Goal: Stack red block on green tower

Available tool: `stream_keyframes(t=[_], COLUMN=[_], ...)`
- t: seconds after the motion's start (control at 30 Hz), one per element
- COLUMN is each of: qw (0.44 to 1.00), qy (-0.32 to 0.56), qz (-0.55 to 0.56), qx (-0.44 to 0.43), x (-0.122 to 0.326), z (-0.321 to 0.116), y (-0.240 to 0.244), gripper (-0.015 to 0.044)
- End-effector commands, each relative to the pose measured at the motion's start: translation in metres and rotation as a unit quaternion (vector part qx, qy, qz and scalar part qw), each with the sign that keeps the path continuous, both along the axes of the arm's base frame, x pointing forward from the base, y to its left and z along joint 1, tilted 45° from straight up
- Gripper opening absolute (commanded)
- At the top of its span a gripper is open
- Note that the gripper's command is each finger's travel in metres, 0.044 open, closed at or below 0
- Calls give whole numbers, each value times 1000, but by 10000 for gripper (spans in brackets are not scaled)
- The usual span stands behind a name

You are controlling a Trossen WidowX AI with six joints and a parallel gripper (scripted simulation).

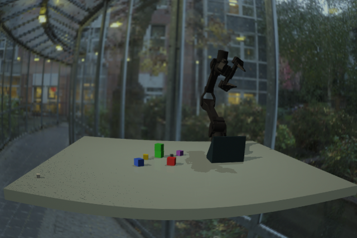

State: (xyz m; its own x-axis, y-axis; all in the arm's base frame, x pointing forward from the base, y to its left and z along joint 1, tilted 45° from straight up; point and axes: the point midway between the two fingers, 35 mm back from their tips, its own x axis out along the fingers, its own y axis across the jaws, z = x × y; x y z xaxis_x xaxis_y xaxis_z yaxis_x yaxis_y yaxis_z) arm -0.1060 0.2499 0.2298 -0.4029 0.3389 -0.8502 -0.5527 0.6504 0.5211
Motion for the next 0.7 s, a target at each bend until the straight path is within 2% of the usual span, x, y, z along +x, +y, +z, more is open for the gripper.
stream_keyframes(t=[0.0, 0.33, 0.67], qw=[994, 946, 863], qy=[-52, -159, -243], qz=[-77, -223, -317], qx=[-50, -171, -308], x=[39, 140, 236], z=[-34, -105, -170], y=[22, 37, 2], gripper=[440, 440, 440])
